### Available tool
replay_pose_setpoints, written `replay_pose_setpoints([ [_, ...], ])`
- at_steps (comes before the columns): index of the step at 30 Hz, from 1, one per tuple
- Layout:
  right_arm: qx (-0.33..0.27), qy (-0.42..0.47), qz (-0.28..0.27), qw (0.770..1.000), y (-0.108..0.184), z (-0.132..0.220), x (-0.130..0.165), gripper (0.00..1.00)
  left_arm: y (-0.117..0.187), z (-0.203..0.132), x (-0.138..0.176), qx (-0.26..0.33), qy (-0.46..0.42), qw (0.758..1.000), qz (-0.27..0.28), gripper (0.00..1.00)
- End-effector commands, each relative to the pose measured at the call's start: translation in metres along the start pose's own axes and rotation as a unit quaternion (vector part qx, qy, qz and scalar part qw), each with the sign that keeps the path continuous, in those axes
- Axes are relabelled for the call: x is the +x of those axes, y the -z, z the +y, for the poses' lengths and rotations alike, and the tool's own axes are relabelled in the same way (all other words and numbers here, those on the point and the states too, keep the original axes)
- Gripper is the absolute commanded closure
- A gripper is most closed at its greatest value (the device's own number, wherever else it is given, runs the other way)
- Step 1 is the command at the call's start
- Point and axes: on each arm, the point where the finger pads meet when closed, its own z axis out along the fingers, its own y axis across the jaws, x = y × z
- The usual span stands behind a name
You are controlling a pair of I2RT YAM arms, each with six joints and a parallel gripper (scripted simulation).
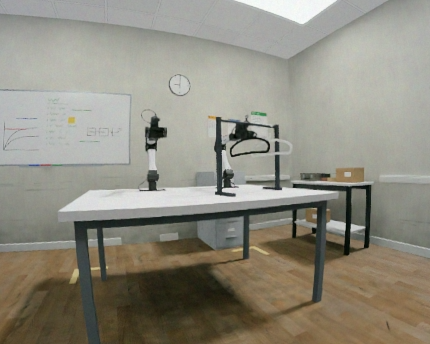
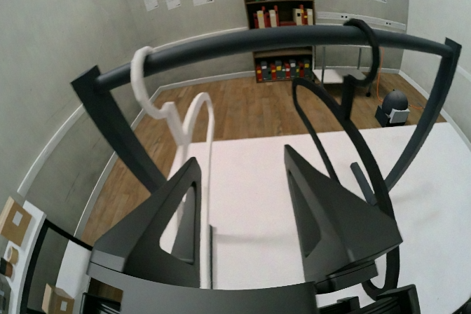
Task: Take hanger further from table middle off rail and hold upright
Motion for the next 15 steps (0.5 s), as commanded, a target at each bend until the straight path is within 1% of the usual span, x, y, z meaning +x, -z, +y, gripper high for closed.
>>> replay_pose_setpoints([
  [1, 0.000, 0.001, -0.009, 1.000, 0.002, 0.000, -0.007, 0.00, 0.008, 0.023, -0.013, -0.002, -0.002, 0.998, 0.069, 0.46],
  [5, 0.000, 0.001, -0.009, 1.000, 0.002, 0.000, -0.007, 0.00, 0.014, 0.054, -0.020, -0.015, 0.000, 0.989, 0.147, 0.46],
  [7, 0.000, 0.001, -0.009, 1.000, 0.002, 0.000, -0.007, 0.00, 0.017, 0.068, -0.024, -0.015, 0.000, 0.989, 0.147, 0.46],
  [15, 0.000, 0.001, -0.009, 1.000, 0.002, 0.000, -0.007, 0.00, 0.016, 0.064, -0.024, -0.010, -0.001, 0.989, 0.147, 0.46],
])
